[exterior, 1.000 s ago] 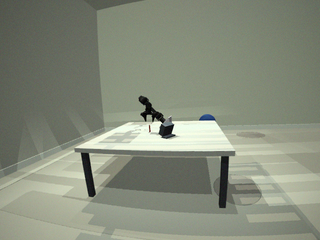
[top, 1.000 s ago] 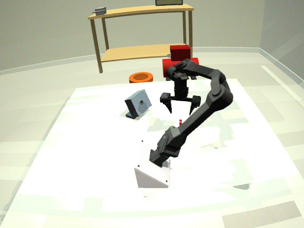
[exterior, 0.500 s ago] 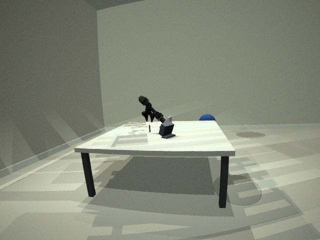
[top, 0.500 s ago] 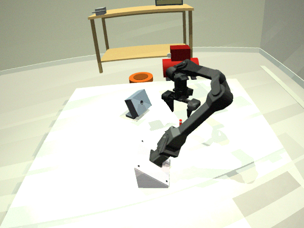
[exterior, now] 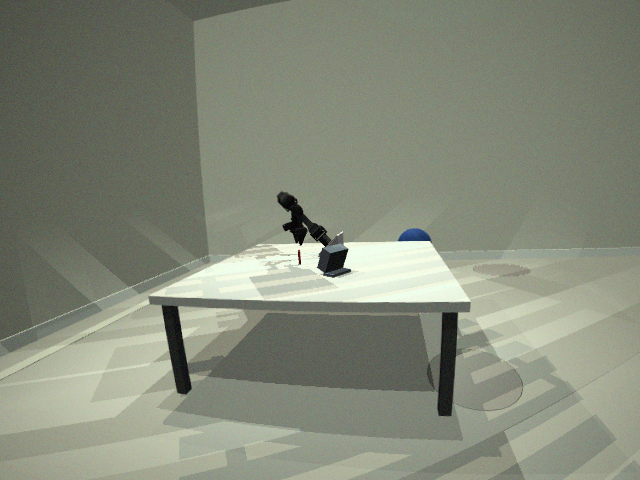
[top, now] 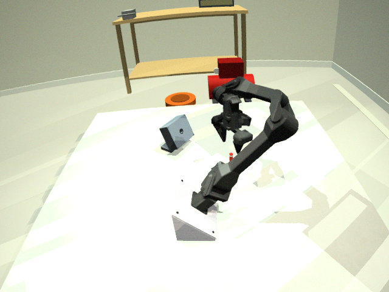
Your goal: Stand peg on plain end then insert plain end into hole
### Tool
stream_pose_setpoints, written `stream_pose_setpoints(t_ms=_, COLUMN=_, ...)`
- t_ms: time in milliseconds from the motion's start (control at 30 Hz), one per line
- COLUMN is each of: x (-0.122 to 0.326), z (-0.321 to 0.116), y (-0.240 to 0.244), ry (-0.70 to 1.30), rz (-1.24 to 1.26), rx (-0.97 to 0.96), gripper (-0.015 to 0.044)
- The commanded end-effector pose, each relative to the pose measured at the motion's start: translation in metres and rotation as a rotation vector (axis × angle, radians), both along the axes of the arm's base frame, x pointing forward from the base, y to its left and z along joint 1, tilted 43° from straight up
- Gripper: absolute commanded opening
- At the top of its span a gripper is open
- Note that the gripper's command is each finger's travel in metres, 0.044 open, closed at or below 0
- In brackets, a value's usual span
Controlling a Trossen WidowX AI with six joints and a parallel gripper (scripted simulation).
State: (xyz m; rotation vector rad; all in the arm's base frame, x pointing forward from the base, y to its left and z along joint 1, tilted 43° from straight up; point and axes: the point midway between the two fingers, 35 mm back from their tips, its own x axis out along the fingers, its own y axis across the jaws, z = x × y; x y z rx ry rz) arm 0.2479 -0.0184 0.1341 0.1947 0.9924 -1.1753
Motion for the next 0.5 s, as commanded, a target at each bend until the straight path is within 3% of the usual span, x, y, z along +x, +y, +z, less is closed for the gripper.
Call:
stream_pose_setpoints(t_ms=0, x=0.0002, z=-0.0003, y=-0.0009, ry=-0.068, rz=-0.07, rx=0.0, gripper=0.044)
stream_pose_setpoints(t_ms=467, x=0.0003, z=-0.0019, y=-0.0024, ry=-0.309, rz=-0.329, rx=0.013, gripper=0.044)
